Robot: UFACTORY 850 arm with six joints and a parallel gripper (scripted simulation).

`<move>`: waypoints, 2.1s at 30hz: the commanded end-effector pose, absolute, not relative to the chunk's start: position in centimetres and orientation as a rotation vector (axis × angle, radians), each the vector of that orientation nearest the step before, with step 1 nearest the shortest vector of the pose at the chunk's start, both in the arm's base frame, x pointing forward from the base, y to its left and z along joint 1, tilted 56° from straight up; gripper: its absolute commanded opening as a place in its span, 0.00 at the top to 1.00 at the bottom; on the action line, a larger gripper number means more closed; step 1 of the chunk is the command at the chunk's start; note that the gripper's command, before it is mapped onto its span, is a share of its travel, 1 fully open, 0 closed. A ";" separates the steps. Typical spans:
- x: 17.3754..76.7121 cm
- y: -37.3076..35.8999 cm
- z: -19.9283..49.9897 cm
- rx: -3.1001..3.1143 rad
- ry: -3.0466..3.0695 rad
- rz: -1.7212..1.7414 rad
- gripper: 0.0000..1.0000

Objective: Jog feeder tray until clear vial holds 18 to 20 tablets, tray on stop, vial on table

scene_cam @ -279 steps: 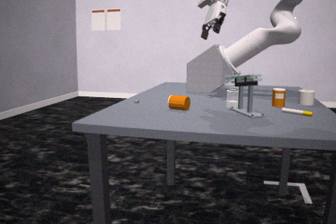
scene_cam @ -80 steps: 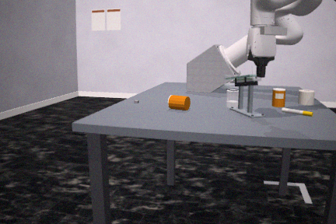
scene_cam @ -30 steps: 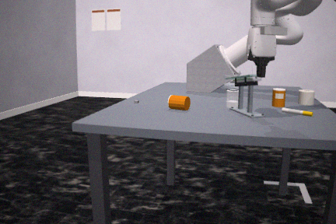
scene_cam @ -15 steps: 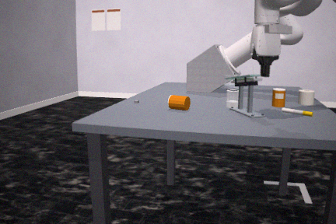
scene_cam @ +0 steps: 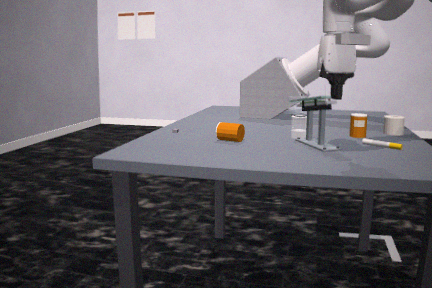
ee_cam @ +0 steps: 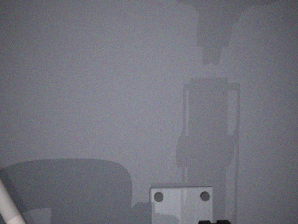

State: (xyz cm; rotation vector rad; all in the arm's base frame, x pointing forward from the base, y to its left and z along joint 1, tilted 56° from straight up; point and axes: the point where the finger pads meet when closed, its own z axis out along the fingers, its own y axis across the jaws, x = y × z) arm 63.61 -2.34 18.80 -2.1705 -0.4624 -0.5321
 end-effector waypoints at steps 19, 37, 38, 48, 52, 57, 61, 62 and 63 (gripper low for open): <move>65.3 -2.4 20.1 -2.171 -0.462 -0.535 1.00; 64.2 -2.4 19.3 -2.171 -0.462 -0.535 1.00; 64.9 -2.4 19.8 -2.171 -0.462 -0.535 1.00; 65.3 -2.4 20.1 -2.171 -0.462 -0.535 1.00; 65.3 -2.4 20.1 -2.171 -0.462 -0.535 1.00; 65.2 -2.4 20.0 -2.171 -0.462 -0.535 1.00; 64.7 -2.4 19.7 -2.171 -0.462 -0.535 1.00; 64.4 -2.4 19.5 -2.171 -0.462 -0.535 1.00; 64.1 -2.4 19.2 -2.171 -0.462 -0.535 1.00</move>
